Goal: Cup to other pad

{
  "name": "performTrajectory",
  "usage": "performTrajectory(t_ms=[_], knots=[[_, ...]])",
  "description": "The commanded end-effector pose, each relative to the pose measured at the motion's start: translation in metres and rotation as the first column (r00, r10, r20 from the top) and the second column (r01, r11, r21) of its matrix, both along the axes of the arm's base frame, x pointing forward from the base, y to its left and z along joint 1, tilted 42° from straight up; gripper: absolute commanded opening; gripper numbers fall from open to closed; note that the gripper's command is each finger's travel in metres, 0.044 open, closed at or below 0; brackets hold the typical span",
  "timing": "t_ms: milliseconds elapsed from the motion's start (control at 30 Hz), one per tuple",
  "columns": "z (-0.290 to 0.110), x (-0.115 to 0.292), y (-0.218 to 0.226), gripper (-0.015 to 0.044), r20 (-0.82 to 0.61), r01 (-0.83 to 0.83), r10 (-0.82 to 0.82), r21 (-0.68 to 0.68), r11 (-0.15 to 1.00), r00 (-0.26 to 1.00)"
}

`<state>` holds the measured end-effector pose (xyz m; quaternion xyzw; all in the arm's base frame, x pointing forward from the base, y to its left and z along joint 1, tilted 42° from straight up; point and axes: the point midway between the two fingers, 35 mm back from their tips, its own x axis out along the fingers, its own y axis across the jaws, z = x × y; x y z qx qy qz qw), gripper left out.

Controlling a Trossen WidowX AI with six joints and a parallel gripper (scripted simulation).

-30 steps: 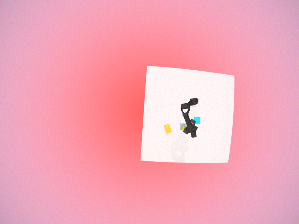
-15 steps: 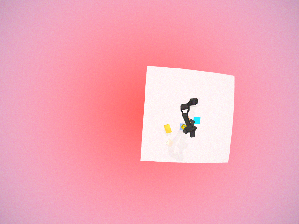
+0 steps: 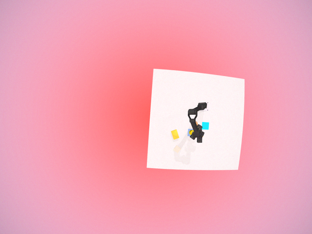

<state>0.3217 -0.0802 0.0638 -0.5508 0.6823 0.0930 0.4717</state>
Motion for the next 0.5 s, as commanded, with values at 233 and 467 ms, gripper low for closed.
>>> performTrajectory(t_ms=[233,467], knots=[[-0.0105,-0.0034,-0.0092,0.0167,-0.015,0.002,-0.002,-0.006,1.000,1.000],[-0.0091,-0.0019,-0.0079,0.0160,-0.007,0.003,-0.003,-0.002,1.000,1.000]])
